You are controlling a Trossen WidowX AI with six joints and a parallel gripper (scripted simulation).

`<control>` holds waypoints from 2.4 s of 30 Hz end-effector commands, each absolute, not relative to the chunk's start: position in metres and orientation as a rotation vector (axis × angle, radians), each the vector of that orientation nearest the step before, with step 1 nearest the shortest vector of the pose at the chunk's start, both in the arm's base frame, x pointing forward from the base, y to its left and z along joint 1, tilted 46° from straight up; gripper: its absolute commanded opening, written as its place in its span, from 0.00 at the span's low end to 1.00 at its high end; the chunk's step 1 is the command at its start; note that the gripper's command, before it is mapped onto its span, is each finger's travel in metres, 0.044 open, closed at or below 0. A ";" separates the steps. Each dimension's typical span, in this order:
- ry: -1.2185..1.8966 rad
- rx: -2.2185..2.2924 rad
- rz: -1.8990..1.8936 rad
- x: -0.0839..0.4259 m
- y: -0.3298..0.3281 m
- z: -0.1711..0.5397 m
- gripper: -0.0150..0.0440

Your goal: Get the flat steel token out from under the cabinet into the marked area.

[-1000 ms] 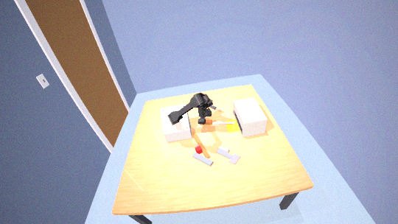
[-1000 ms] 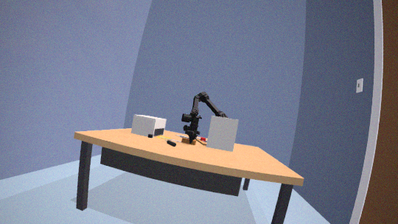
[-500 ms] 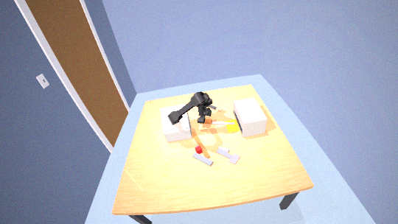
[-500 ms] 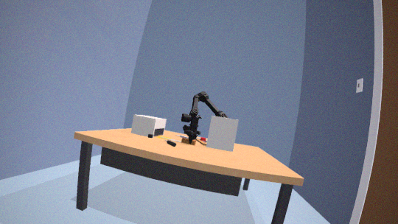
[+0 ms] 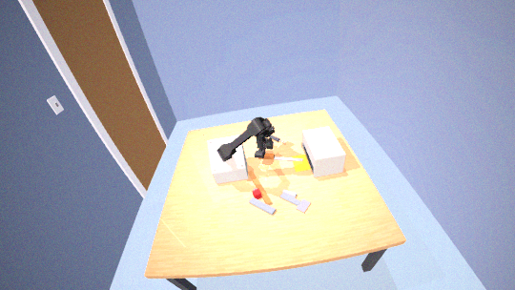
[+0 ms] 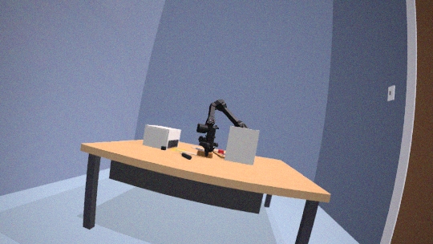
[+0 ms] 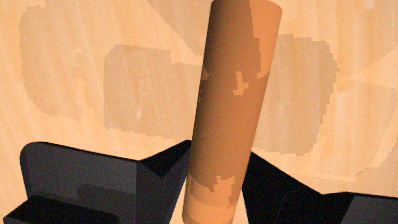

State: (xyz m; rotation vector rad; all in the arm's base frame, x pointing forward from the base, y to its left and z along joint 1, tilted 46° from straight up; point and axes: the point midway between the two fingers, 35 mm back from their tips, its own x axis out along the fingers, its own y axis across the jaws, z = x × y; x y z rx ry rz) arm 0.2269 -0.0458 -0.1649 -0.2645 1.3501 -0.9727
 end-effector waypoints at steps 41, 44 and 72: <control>1.336 -0.241 -0.980 0.239 -0.011 -0.198 0.25; 1.336 -0.241 -0.980 0.240 -0.009 -0.200 0.25; 1.336 -0.239 -0.987 0.243 0.002 -0.213 0.43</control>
